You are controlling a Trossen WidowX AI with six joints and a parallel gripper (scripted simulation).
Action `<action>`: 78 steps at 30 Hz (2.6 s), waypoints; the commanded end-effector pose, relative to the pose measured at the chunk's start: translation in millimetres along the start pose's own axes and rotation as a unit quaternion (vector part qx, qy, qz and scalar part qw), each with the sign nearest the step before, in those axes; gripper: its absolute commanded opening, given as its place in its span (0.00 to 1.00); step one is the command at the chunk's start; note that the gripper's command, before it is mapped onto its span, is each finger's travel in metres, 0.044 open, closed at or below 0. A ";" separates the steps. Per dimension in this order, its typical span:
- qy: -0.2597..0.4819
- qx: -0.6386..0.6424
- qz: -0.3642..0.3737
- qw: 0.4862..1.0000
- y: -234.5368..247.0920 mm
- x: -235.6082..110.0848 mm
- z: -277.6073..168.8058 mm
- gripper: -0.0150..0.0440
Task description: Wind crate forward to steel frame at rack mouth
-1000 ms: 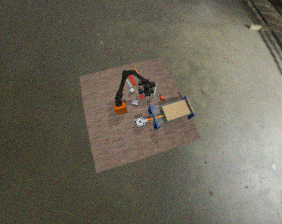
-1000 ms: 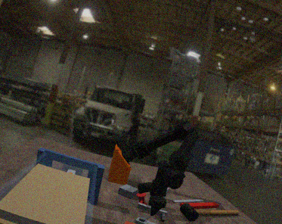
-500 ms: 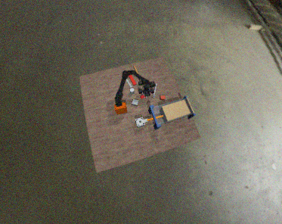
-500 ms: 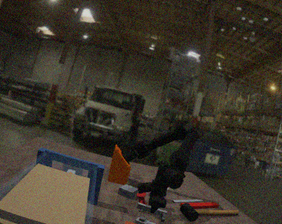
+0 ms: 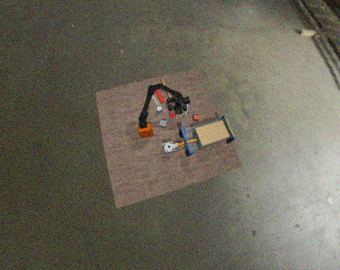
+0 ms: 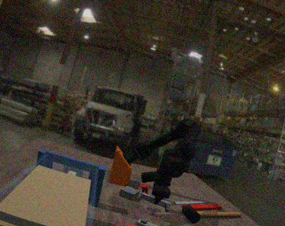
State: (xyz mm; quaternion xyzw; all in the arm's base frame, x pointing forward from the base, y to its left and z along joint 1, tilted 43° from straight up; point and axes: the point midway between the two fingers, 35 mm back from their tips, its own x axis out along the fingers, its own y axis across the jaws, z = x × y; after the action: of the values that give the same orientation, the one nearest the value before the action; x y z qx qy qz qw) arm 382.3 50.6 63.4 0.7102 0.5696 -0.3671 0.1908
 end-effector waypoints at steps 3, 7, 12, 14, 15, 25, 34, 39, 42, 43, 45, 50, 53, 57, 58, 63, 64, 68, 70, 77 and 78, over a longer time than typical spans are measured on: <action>0.003 -0.007 0.017 1.000 -6.8 -92.9 -3.4 0.25; 0.004 -0.007 0.016 1.000 -9.2 -101.0 -3.6 0.25; 0.006 -0.027 0.024 0.999 -5.1 -100.0 -0.8 0.25; 0.005 -0.061 0.024 0.998 -5.0 -100.0 -0.6 0.25; 0.004 -0.078 0.024 0.997 -5.0 -100.0 -0.5 0.25; 0.000 -0.245 0.023 0.969 -4.6 -100.2 0.6 0.25; -0.003 -0.390 0.021 0.921 -4.3 -100.4 1.6 0.25; -0.005 -0.467 0.020 0.884 -4.1 -100.4 2.1 0.25; -0.006 -0.511 0.020 0.859 -4.0 -100.5 2.5 0.25; -0.006 -0.526 0.019 0.850 -3.9 -100.5 2.6 0.25; -0.007 -0.554 0.019 0.832 -3.9 -100.5 2.8 0.25; -0.008 -0.623 0.018 0.782 -3.7 -100.6 3.3 0.25; -0.009 -0.662 0.017 0.749 -3.6 -100.7 3.7 0.25; -0.010 -0.712 0.016 0.702 -3.4 -100.7 4.1 0.25; -0.010 -0.723 0.015 0.690 -3.4 -100.7 4.2 0.25; -0.011 -0.779 0.014 0.626 -3.2 -100.8 4.8 0.25; -0.011 -0.790 0.014 0.613 -3.1 -100.8 4.9 0.25; -0.012 -0.828 0.012 0.560 -3.0 -100.9 5.3 0.25; -0.012 -0.834 0.012 0.551 -3.0 -100.9 5.4 0.25; -0.031 -0.829 0.007 0.559 -2.7 -101.2 4.2 0.25; -0.040 -0.828 0.002 0.559 -2.7 -101.2 4.1 0.25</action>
State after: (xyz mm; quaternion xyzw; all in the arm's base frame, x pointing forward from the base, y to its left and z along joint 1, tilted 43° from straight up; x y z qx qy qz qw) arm 370.7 -19.3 132.6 0.2341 0.6131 0.2530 0.7108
